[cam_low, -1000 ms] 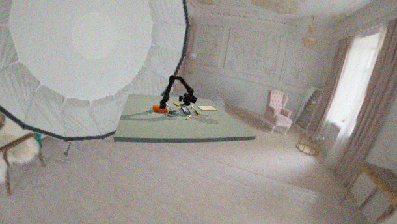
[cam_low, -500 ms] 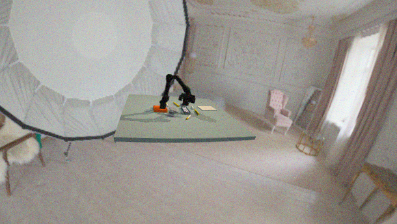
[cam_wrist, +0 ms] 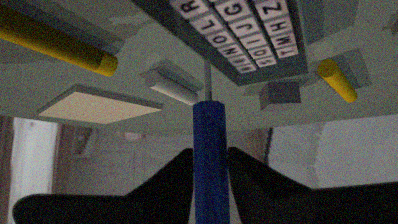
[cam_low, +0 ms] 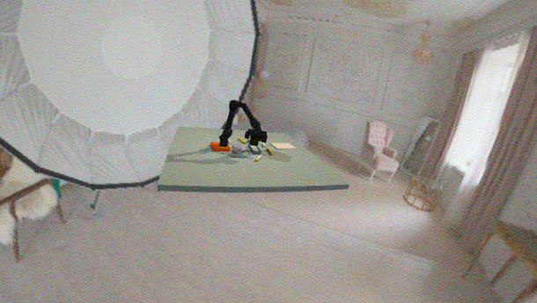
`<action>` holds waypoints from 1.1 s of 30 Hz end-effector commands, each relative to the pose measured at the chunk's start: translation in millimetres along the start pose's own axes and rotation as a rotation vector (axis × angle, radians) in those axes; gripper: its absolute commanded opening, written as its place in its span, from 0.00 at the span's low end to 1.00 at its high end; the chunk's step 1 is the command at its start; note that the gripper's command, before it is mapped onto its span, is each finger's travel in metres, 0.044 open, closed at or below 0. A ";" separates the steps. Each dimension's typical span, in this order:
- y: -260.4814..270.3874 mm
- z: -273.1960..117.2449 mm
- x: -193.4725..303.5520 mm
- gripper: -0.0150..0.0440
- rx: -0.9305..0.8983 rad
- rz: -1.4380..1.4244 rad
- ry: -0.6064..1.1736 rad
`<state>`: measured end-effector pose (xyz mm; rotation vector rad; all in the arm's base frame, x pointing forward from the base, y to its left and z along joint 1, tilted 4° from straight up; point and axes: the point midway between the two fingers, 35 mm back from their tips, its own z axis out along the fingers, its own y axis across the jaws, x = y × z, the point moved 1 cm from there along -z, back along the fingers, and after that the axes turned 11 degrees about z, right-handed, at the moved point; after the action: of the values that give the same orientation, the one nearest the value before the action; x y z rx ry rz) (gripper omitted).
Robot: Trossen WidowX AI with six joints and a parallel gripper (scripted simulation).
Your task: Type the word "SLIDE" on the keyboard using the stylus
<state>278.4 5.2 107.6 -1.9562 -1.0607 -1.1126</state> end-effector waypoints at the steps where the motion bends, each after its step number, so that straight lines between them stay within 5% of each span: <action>1: 0.1 3.8 -5.4 0.25 0.001 0.005 0.006; 5: 1.8 4.9 -7.4 0.39 0.001 0.005 0.006; 33: 4.6 13.0 -21.2 0.39 0.001 0.005 0.007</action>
<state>280.2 6.2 83.2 -1.9560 -1.0580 -1.1103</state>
